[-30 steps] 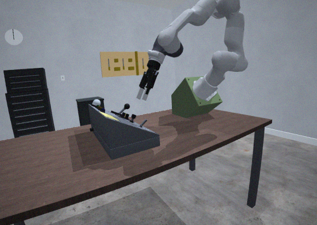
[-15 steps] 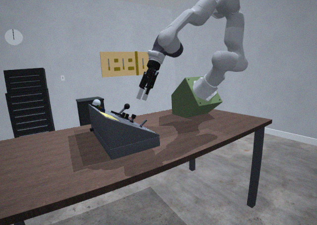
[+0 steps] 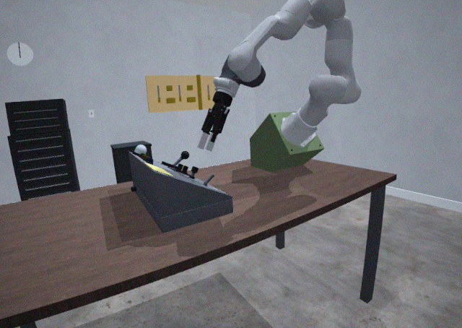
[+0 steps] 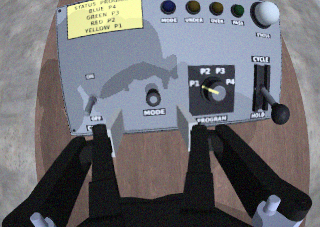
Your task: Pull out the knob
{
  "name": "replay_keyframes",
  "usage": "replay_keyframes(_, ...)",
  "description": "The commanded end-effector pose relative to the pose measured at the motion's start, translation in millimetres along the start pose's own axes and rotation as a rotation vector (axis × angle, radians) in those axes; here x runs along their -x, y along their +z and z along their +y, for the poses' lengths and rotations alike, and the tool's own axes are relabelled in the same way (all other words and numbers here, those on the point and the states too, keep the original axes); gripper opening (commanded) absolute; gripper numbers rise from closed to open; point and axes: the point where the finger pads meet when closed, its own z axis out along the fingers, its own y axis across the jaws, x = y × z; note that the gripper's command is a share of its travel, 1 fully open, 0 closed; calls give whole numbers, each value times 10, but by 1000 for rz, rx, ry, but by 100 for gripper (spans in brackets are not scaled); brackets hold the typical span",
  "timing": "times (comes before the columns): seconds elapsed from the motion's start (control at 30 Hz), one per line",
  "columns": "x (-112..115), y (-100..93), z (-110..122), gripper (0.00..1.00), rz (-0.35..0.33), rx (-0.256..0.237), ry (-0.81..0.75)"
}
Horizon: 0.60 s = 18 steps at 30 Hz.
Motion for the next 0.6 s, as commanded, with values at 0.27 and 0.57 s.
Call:
replay_keyframes(0.27, -24, 277, 48, 44, 7, 11, 0)
replay_keyframes(0.57, -31, 617, 57, 44, 7, 11, 0)
